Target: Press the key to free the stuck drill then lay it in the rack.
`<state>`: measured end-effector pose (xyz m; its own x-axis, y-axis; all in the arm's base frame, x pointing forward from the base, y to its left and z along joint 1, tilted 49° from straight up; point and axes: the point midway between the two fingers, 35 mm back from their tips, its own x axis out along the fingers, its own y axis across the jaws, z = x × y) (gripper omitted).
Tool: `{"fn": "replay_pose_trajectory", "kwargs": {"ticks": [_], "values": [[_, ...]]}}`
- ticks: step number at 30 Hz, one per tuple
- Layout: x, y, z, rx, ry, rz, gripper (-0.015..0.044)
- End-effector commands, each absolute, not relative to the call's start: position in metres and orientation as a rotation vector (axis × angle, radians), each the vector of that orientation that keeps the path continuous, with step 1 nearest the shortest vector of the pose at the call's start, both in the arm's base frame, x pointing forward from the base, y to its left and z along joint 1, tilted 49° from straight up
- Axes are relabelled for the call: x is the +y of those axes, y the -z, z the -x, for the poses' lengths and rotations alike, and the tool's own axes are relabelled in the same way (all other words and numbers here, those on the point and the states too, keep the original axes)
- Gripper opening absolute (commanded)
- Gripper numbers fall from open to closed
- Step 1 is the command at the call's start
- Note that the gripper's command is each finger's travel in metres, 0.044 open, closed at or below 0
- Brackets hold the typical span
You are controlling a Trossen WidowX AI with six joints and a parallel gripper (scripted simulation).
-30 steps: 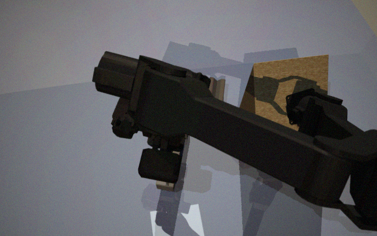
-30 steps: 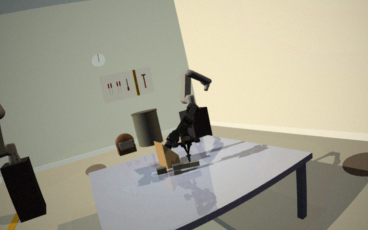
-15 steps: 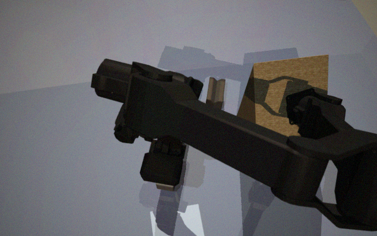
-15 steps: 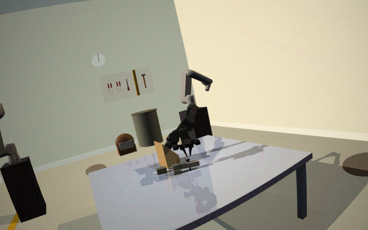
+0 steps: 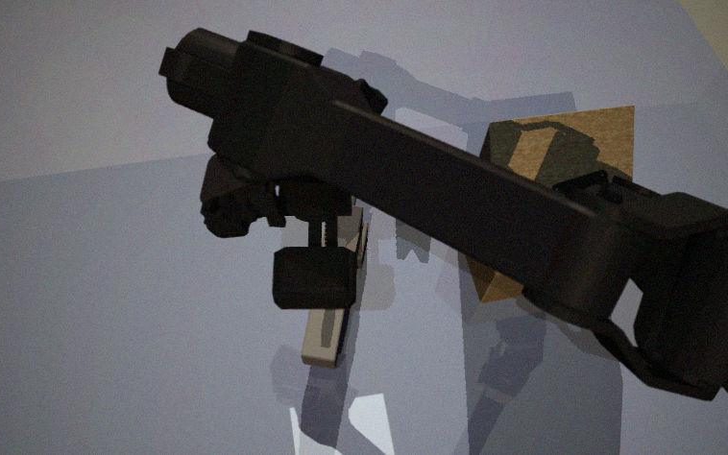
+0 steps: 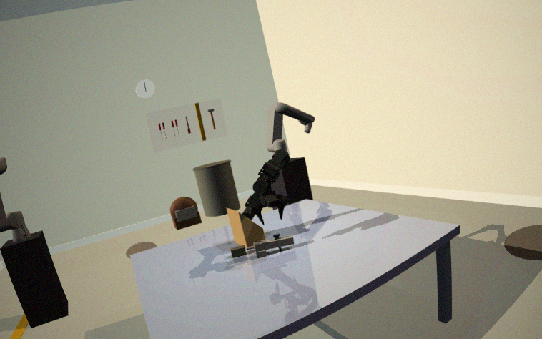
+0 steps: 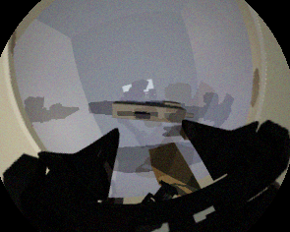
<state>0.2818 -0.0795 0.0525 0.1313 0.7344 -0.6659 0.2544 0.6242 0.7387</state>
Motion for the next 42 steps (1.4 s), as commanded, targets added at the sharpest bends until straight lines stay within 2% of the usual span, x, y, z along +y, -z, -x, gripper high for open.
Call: {"fn": "replay_pose_trajectory", "kwargs": {"ticks": [1,5,21,42], "values": [[-0.092,-0.004,-0.269,1.31,-0.67,-0.584,0.044],[-0.098,0.033,-0.255,1.169,-0.866,-0.313,0.044],[-0.098,0.1,-0.22,0.829,-1.196,0.218,0.044],[-0.098,0.103,-0.219,0.813,-1.208,0.239,0.044]]}}
